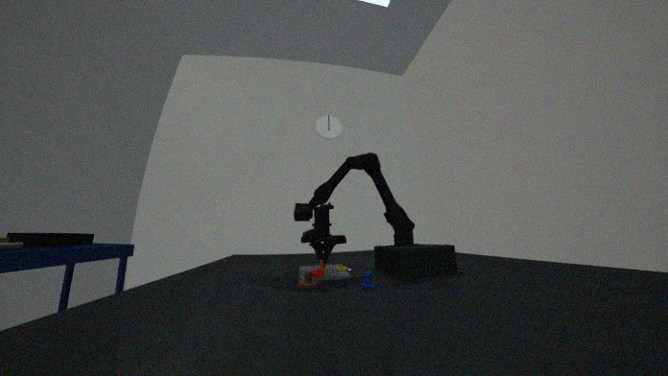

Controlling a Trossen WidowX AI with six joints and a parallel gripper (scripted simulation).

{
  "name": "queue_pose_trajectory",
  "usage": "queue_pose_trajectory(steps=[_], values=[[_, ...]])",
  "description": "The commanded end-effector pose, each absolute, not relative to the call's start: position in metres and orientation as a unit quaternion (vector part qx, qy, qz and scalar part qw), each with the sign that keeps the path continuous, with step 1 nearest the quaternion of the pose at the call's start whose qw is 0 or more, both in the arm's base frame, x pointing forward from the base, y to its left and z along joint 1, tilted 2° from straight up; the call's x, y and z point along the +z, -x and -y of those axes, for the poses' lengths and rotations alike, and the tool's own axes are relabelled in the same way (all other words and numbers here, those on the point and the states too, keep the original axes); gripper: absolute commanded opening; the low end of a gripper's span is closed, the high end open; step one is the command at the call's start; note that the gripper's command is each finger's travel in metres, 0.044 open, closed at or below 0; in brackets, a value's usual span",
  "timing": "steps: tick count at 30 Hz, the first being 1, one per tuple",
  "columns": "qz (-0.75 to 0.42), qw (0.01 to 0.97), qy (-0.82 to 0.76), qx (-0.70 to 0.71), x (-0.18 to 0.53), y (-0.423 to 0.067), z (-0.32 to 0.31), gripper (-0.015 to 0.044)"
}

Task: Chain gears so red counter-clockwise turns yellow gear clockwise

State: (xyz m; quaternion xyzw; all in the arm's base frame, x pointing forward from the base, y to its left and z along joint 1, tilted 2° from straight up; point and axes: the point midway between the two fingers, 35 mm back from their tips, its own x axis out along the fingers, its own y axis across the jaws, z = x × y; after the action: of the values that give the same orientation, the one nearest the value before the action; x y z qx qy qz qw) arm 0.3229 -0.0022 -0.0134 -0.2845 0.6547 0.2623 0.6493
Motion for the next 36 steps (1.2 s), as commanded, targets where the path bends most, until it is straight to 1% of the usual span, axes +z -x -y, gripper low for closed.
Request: queue_pose_trajectory(steps=[1, 2, 3, 7, 13, 15, 16, 20, 26, 27, 33, 36], values=[[-0.657, 0.652, 0.278, 0.255, -0.013, -0.323, 0.002, 0.0105], [-0.659, 0.655, 0.273, 0.249, -0.013, -0.323, 0.002, 0.0131], [-0.662, 0.658, 0.266, 0.242, -0.012, -0.323, 0.002, 0.014], [-0.669, 0.666, 0.245, 0.222, -0.006, -0.323, 0.002, 0.014], [-0.681, 0.678, 0.207, 0.183, 0.034, -0.323, 0.0, 0.014], [-0.681, 0.679, 0.205, 0.182, 0.036, -0.323, 0.0, 0.014], [-0.683, 0.674, 0.21, 0.19, 0.026, -0.32, -0.001, 0.0166], [-0.688, 0.682, 0.176, 0.171, 0.026, -0.312, -0.028, 0.0271], [-0.703, 0.698, 0.096, 0.093, 0.026, -0.277, -0.104, 0.0429], [-0.704, 0.7, 0.084, 0.079, 0.026, -0.269, -0.116, 0.044], [-0.708, 0.706, -0.003, -0.014, 0.023, -0.216, -0.175, 0.044], [-0.708, 0.705, -0.026, -0.038, 0.021, -0.201, -0.186, 0.044]])
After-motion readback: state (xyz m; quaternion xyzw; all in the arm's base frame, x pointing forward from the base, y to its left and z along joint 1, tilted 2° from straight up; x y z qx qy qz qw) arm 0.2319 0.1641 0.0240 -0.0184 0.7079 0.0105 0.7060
